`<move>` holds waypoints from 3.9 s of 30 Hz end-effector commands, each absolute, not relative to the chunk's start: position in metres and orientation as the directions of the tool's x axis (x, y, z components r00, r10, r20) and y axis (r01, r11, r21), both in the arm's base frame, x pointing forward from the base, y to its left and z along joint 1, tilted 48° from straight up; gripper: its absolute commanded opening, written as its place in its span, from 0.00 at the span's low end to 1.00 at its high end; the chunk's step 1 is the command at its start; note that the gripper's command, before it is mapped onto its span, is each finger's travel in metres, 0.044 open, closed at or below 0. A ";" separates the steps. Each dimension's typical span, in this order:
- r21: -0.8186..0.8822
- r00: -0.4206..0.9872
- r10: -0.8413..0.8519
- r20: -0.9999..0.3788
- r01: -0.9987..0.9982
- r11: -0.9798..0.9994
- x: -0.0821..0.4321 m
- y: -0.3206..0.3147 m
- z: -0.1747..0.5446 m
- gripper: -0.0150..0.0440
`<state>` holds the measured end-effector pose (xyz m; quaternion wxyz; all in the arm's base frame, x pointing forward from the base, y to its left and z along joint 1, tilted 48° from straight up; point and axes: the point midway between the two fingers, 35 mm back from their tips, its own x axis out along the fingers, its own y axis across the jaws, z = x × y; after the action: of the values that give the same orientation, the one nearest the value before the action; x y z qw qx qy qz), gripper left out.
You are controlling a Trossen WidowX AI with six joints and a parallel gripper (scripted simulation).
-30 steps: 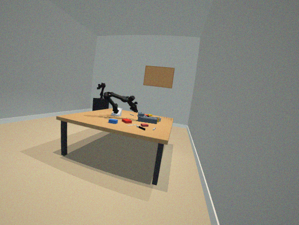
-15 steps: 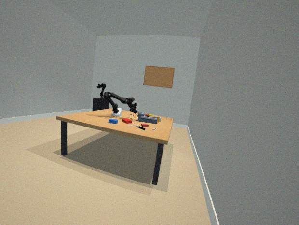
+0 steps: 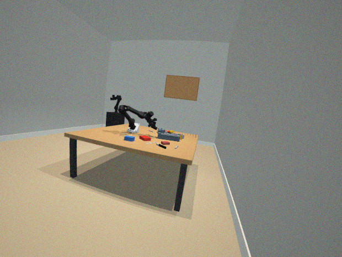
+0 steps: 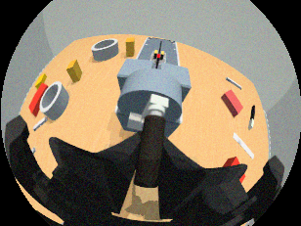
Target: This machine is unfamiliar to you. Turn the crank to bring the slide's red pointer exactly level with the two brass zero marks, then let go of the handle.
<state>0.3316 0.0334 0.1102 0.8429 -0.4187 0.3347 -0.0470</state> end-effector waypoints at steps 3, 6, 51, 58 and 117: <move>-0.738 0.772 -0.358 -0.526 -0.206 0.642 0.332 0.034 0.110 0.25; -0.738 0.772 -0.358 -0.526 -0.206 0.642 0.332 0.034 0.110 0.25; -0.738 0.772 -0.357 -0.526 -0.206 0.643 0.328 0.045 0.094 0.25; -0.738 0.772 -0.357 -0.526 -0.206 0.643 0.327 0.045 0.092 0.25; -0.738 0.772 -0.357 -0.526 -0.205 0.643 0.327 0.040 0.067 0.25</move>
<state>0.3273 0.0431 0.0755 0.8460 -0.4179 0.3271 -0.0509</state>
